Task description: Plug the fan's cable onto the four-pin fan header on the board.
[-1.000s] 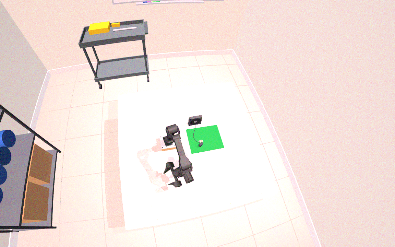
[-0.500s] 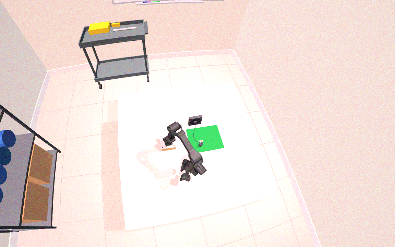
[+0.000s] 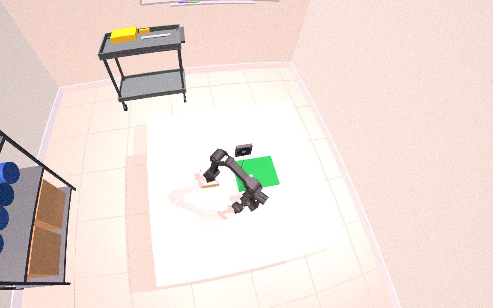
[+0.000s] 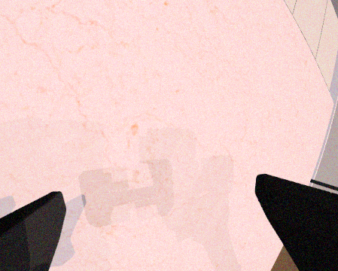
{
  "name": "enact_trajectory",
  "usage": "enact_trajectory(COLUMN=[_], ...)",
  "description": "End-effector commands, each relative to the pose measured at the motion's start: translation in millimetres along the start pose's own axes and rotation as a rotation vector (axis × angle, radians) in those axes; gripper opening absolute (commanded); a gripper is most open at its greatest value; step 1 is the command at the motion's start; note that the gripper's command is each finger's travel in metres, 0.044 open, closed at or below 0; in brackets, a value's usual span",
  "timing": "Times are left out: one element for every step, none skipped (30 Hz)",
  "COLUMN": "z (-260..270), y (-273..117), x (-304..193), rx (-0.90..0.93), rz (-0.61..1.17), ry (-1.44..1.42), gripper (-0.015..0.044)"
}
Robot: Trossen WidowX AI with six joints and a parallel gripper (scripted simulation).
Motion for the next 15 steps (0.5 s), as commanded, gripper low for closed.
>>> enact_trajectory(z=[58.0, 63.6, 69.0, 74.3, 79.5, 84.8, 90.0, 95.0, 100.0, 104.9, 109.9, 114.7, 119.5, 124.2, 128.8], y=[-34.4, -37.0, -39.7, -42.3, -44.9, -47.5, -50.2, -52.8, -55.4, -58.0, -60.7, -63.3, -65.9, -68.5, -71.1], x=[-16.1, -18.1, -20.1, -22.3, -24.6, -27.0, -29.5, -32.1, -34.9, -37.7, -40.8, -43.9, -47.1, -50.5, -53.9], rx=[0.172, 0.187, 0.201, 0.216, 0.229, 0.243, 0.256, 0.269, 0.281, 0.292, 0.303, 0.314, 0.323, 0.332, 0.34], rz=[-0.019, -0.013, -0.007, 0.001, 0.01, 0.019, 0.03, 0.041, 0.053, 0.067, 0.081, 0.096, 0.112, 0.128, 0.146], ry=[0.446, 0.487, 0.526, 0.566, 0.605, 0.645, 0.684, 0.723, 0.762, 0.8, 0.839, 0.878, 0.916, 0.955, 0.992], gripper=[0.044, 0.044, 0.044, 0.044, 0.044, 0.044, 0.044, 0.044, 0.044, 0.044, 0.044, 0.044, 0.044, 0.044, 0.044])
Point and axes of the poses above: the point midway between the two fingers, 35 mm back from their tips, its own y axis out along the fingers, its own z axis across the jaws, x = y × z, the point moved 4 cm from there along -y, back along the fingers
